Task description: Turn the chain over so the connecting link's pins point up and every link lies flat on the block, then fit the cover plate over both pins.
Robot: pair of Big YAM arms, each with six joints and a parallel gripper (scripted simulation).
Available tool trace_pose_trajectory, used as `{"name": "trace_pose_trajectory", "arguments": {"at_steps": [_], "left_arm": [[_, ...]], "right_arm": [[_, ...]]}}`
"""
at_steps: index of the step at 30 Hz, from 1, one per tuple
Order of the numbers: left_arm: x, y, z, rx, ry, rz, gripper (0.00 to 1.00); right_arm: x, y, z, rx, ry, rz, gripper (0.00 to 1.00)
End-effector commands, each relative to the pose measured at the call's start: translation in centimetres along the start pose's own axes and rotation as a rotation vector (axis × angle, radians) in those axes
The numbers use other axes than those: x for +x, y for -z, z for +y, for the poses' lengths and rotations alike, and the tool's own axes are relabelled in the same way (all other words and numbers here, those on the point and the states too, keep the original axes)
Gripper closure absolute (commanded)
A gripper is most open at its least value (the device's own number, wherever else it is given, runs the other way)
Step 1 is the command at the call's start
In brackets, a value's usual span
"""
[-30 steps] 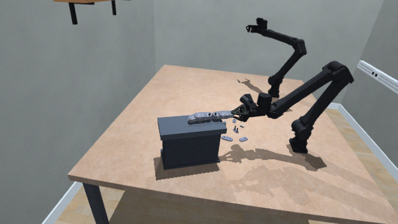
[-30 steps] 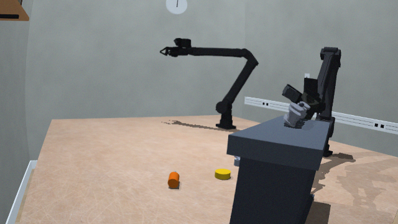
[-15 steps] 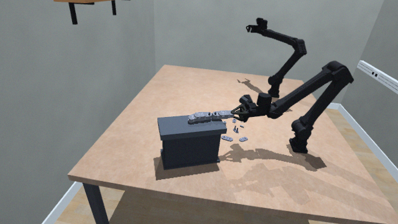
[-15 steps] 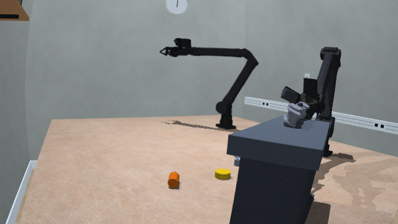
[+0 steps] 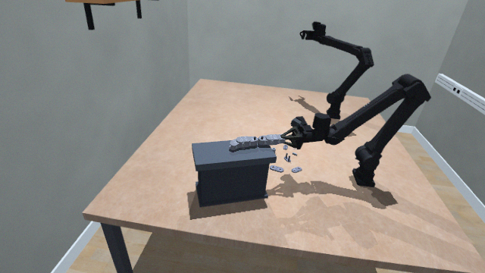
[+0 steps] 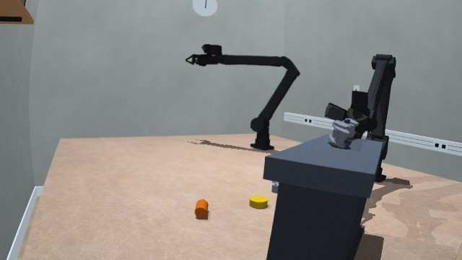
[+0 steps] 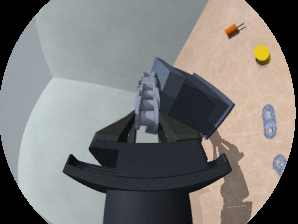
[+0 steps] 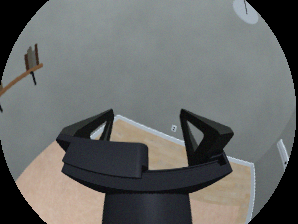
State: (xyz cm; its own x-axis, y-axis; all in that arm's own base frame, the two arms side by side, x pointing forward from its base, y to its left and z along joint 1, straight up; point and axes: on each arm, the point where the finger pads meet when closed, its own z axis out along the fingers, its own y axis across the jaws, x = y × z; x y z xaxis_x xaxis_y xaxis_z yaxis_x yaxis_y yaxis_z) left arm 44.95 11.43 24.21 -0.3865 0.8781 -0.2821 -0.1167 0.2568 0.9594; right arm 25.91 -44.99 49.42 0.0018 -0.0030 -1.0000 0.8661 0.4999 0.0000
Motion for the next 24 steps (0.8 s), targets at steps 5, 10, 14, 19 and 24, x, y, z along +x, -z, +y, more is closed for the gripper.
{"name": "trace_pose_trajectory", "arguments": {"at_steps": [5,10,14,19,24], "left_arm": [[-1.5,-1.8,2.8,-0.068,-0.036,-0.023,0.81],[-2.1,-2.0,3.1,-0.080,-0.065,-0.030,0.81],[-2.1,-2.0,3.1,-0.079,-0.093,-0.029,0.81],[-2.2,-2.0,3.0,-0.078,-0.121,-0.028,0.81],[-2.2,-1.9,2.9,-0.078,-0.142,-0.026,0.81]], "right_arm": [[-4.4,-0.2,0.4,-0.005,0.000,-0.064,0.00],[-4.4,-0.2,0.4,-0.005,0.000,-0.064,0.00],[-4.4,-0.2,0.4,-0.005,0.000,-0.064,0.00],[-4.4,-0.2,0.4,-0.005,0.000,-0.064,0.00],[-4.4,-0.2,0.4,-0.005,0.000,-0.064,0.00]]}}
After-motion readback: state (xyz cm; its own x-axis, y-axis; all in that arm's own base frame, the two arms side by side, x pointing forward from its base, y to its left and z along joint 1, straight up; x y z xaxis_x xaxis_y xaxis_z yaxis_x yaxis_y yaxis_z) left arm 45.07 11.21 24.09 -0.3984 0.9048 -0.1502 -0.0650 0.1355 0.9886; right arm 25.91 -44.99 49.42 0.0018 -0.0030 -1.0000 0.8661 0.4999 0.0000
